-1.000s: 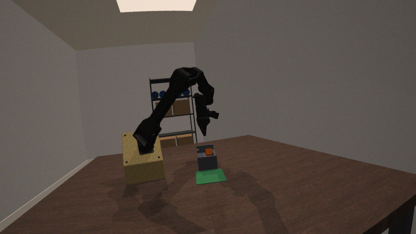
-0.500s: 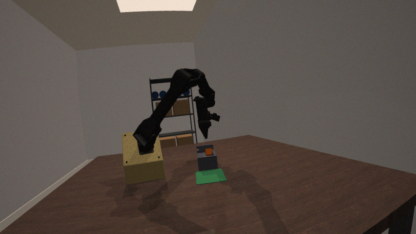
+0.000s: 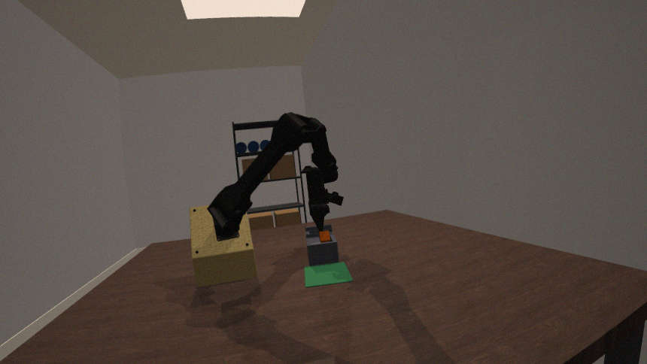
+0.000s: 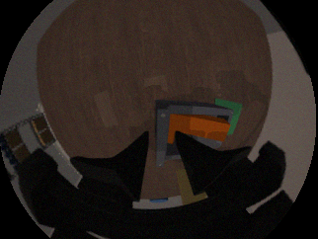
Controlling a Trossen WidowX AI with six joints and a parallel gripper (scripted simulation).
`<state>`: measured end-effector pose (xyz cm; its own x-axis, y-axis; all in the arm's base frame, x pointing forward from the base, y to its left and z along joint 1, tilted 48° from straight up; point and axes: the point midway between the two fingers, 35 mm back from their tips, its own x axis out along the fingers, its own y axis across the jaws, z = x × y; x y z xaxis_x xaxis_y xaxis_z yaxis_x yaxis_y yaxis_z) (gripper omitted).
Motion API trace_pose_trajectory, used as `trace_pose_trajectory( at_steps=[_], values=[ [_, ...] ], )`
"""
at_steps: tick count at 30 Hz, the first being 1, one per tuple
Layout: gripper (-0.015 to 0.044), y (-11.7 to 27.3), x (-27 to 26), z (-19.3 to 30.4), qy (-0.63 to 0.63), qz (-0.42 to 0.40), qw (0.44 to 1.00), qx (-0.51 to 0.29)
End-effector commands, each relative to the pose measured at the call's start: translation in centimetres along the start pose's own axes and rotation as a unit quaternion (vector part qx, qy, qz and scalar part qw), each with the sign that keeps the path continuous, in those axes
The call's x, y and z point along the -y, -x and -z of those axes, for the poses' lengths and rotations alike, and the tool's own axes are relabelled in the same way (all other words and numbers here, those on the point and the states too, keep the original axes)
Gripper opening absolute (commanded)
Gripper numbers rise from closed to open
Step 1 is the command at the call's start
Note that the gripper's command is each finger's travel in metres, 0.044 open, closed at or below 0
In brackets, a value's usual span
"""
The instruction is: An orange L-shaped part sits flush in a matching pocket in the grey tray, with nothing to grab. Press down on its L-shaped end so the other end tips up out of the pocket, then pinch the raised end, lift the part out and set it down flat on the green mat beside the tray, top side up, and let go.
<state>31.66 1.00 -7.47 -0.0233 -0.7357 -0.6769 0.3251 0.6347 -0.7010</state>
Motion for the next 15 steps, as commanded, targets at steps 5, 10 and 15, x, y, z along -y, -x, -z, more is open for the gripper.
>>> trace_pose_trajectory(
  at_steps=[5, 10, 15],
  values=[
    [0.018, -1.6, 0.1, 0.3, 0.005, 0.005, 1.0, -0.004],
    [0.018, -2.4, 0.2, 0.3, 0.005, 0.006, 1.0, -0.003],
    [0.018, -3.2, 0.2, 0.3, 0.005, 0.006, 1.0, -0.003]
  ],
)
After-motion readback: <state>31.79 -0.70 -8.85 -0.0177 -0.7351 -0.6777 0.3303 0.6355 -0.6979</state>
